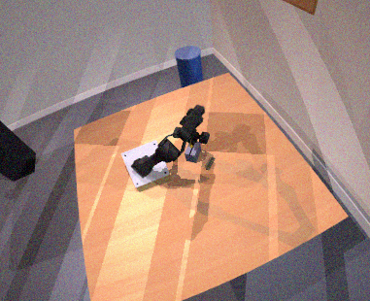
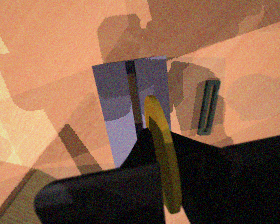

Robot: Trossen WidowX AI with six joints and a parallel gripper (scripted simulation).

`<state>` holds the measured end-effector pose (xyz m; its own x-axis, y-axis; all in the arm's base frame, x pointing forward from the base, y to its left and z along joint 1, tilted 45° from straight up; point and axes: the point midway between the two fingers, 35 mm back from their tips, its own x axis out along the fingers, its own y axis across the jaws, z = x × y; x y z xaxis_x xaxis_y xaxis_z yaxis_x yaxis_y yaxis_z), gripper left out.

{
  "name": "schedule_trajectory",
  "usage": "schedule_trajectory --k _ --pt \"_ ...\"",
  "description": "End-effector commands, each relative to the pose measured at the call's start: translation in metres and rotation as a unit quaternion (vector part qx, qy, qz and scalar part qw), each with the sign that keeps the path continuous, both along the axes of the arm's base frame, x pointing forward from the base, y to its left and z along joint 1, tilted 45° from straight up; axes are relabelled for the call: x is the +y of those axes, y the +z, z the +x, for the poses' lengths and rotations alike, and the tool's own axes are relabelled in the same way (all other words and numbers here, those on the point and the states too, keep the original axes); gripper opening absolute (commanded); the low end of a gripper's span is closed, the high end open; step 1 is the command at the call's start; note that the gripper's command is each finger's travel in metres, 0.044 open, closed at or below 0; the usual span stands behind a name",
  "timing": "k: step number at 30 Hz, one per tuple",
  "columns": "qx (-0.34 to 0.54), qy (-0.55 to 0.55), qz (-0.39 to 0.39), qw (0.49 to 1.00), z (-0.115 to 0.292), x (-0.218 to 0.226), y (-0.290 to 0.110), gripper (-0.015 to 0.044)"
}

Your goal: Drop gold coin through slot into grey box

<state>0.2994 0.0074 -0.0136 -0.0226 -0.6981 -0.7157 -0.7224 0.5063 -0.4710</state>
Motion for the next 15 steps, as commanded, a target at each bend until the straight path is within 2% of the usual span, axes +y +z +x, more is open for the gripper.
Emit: schedule_trajectory --k 1,15 --pt "0.0 0.001 0.0 1.0 0.0006 0.0001 0.0005 0.0" --pt "-0.002 0.0 0.0 1.0 -0.0044 0.0036 -0.0046 0.0005"
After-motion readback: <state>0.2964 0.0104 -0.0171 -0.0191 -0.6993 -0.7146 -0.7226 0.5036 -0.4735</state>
